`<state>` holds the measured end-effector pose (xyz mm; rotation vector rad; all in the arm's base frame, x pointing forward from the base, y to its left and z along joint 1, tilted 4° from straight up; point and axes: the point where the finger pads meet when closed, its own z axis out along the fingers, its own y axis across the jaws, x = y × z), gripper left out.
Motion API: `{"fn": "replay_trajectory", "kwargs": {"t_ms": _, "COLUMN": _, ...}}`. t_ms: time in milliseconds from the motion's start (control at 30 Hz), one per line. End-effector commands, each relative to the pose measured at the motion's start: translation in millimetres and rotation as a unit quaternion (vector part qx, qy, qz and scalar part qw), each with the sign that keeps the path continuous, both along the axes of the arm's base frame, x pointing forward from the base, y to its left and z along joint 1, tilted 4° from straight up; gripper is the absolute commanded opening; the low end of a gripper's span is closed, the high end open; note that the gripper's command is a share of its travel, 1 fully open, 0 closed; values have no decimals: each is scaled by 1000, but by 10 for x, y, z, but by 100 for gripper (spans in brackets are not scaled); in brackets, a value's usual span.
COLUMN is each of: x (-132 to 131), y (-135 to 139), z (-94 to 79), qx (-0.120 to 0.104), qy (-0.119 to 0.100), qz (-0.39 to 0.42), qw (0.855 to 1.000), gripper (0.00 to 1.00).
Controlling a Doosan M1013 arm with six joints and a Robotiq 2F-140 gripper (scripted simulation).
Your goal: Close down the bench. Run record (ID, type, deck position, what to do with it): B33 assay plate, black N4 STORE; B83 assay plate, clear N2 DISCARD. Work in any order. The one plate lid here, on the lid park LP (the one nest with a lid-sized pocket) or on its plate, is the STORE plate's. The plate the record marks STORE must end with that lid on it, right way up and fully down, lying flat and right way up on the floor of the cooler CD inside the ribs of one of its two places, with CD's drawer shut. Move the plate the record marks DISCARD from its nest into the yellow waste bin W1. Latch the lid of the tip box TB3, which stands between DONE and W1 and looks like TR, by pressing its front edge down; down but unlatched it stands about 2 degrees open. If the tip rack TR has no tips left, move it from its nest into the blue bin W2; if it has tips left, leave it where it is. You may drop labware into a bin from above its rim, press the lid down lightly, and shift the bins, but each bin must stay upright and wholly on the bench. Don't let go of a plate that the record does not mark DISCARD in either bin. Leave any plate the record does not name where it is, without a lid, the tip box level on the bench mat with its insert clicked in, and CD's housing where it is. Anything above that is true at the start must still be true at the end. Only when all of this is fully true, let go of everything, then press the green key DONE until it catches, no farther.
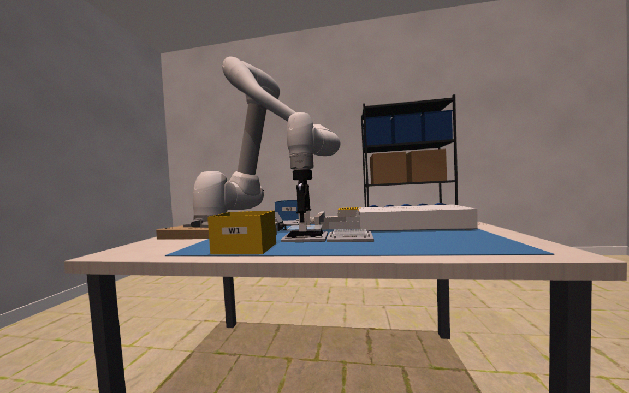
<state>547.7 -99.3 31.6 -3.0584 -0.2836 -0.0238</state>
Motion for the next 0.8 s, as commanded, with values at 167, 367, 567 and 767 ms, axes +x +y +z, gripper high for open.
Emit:
{"fn": "replay_trajectory", "kwargs": {"t_ms": 167, "x": 0, "y": 1, "z": -12, "qx": 0, "qy": 0, "qz": 0, "qw": 1000, "gripper": 0}}
{"fn": "replay_trajectory", "kwargs": {"t_ms": 367, "x": 0, "y": 3, "z": -32, "qx": 0, "qy": 0, "qz": 0, "qw": 1000, "gripper": 0}}
{"fn": "replay_trajectory", "kwargs": {"t_ms": 567, "x": 1, "y": 4, "z": -49, "qx": 0, "qy": 0, "qz": 0, "qw": 1000, "gripper": 0}}
{"fn": "replay_trajectory", "kwargs": {"t_ms": 767, "x": 1, "y": 5, "z": -66, "qx": 0, "qy": 0, "qz": 0, "qw": 1000, "gripper": 0}}
